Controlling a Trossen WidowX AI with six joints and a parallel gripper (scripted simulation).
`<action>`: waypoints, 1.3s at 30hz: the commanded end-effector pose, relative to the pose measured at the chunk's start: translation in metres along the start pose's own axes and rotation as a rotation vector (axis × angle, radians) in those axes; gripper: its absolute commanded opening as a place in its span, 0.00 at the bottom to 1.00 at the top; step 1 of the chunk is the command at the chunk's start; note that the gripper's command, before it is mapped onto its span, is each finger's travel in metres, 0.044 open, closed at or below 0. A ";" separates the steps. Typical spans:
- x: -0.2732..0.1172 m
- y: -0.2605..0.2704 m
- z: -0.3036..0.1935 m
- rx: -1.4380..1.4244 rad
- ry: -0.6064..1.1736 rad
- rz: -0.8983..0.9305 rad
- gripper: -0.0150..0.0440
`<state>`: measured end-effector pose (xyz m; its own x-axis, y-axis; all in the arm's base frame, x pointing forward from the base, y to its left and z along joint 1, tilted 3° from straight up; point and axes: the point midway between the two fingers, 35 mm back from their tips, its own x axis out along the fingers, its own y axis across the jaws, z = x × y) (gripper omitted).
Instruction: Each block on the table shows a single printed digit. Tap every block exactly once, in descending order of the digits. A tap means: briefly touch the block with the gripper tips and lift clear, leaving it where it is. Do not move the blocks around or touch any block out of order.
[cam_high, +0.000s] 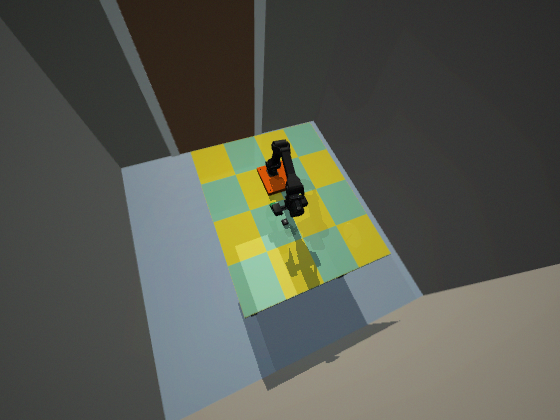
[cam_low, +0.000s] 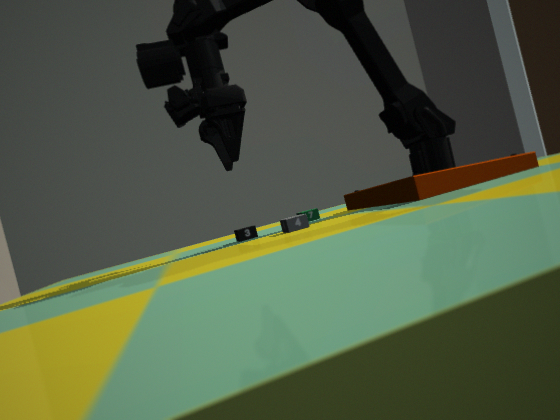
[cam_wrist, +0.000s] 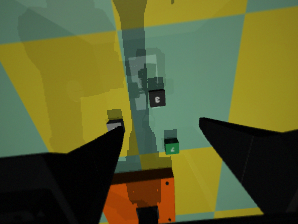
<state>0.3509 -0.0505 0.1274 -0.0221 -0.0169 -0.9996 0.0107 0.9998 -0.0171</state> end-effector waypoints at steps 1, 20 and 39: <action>-0.001 -0.004 0.003 -0.011 -0.002 -0.003 0.93; -0.007 -0.020 -0.039 -0.026 -0.006 -0.010 0.93; 0.062 -0.036 -0.123 -0.011 0.008 -0.006 0.67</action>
<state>0.2334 -0.0863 0.1094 -0.0051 -0.0282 -0.9996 0.0037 0.9996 -0.0282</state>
